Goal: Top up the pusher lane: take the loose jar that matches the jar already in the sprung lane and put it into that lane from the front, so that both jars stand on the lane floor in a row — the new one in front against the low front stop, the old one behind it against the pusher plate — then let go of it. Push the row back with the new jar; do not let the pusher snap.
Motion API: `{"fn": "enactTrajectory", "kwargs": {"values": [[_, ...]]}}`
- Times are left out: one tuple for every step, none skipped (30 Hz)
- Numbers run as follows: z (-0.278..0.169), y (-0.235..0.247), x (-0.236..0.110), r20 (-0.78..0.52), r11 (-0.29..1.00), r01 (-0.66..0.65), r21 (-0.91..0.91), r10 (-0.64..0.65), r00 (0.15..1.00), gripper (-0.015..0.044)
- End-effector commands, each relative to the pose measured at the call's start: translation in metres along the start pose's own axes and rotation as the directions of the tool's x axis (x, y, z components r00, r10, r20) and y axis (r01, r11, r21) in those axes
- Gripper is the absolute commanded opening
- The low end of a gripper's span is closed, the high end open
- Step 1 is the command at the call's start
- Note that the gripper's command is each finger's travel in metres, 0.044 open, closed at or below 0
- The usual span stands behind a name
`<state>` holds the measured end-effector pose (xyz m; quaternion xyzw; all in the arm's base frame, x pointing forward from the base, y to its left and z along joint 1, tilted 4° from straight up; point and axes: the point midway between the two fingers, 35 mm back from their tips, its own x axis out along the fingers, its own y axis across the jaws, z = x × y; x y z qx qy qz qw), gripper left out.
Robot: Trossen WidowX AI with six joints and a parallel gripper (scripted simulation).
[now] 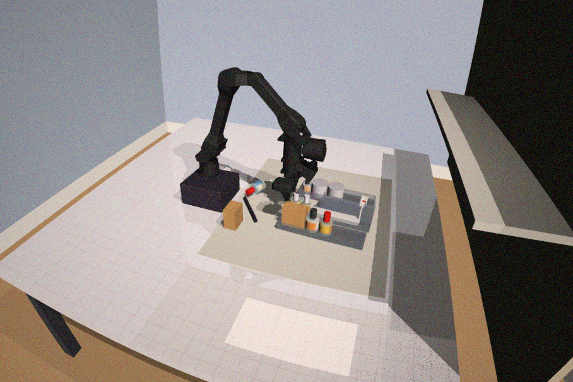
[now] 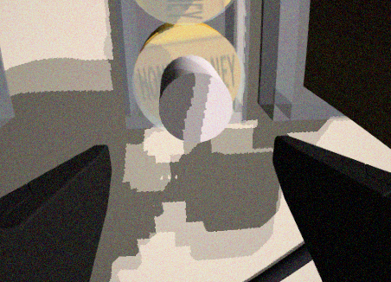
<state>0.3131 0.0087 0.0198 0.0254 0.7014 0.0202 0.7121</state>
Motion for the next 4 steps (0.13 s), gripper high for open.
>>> {"fn": "enactTrajectory", "kwargs": {"values": [[-0.012, 0.0, 0.0, 0.001, 1.0, -0.001, -0.001, 0.001, 1.0, 0.0276], [-0.016, 0.0, 0.0, 0.001, 1.0, -0.001, -0.001, 0.001, 1.0, 0.0276], [-0.019, 0.0, 0.0, 0.0, 1.0, -0.001, -0.001, 0.001, 1.0, 0.0276], [-0.022, 0.0, 0.0, 0.0, 1.0, -0.001, -0.001, 0.001, 1.0, 0.0276]]}}
